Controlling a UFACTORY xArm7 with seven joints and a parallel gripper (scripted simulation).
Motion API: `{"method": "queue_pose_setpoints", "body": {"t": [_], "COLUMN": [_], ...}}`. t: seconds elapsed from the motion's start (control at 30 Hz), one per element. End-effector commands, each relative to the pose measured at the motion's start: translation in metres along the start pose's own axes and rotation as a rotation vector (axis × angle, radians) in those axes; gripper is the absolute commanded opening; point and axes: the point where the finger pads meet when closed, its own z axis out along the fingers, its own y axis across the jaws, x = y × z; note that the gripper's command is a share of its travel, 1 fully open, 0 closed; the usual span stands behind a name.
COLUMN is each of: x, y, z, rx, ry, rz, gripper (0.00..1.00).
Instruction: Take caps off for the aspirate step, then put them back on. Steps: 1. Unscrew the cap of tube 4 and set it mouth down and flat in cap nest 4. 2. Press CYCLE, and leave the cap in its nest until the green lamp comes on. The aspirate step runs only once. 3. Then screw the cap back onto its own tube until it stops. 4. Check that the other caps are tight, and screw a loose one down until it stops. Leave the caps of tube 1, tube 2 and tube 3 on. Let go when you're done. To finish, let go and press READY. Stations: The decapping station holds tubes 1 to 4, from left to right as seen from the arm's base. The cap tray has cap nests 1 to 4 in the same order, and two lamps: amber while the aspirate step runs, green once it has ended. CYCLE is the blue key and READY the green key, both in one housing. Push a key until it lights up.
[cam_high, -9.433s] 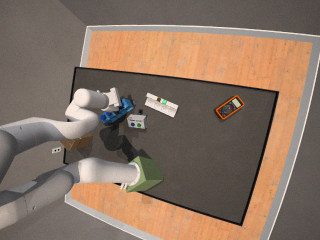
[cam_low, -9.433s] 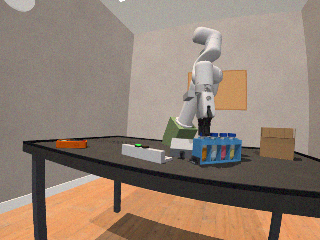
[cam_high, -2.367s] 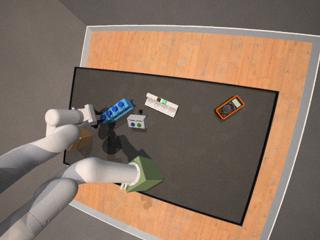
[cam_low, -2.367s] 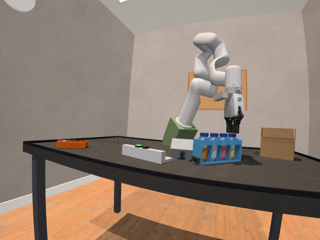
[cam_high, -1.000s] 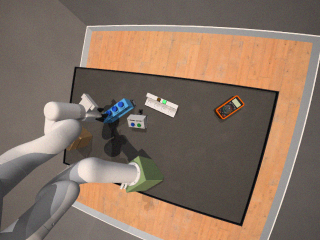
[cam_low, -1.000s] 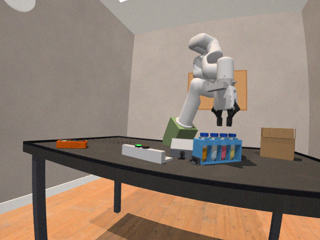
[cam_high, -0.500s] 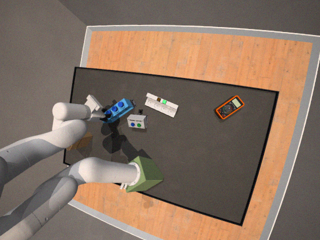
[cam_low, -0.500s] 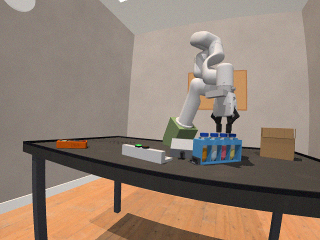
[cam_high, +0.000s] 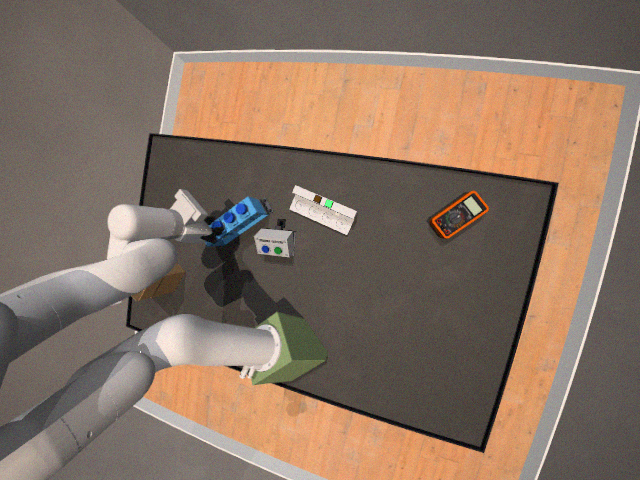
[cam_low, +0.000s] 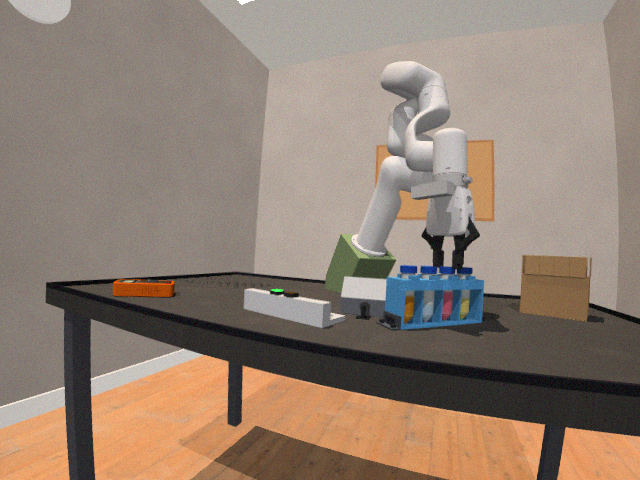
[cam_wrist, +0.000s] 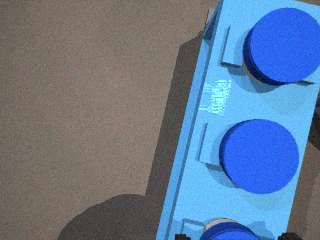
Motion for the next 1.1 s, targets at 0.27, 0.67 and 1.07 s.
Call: {"method": "queue_pose_setpoints", "body": {"t": [0.27,0.67,1.07], "x": [0.0004,0.0004,0.0004], "y": [-0.0014,-0.0014,-0.0014], "z": [0.0056,0.0082,0.0082], "rx": [0.003,0.003,0.003], "ry": [0.001,0.001,0.001], "rz": [0.0,0.0,0.0], "gripper": [0.46,0.46,0.0]}}
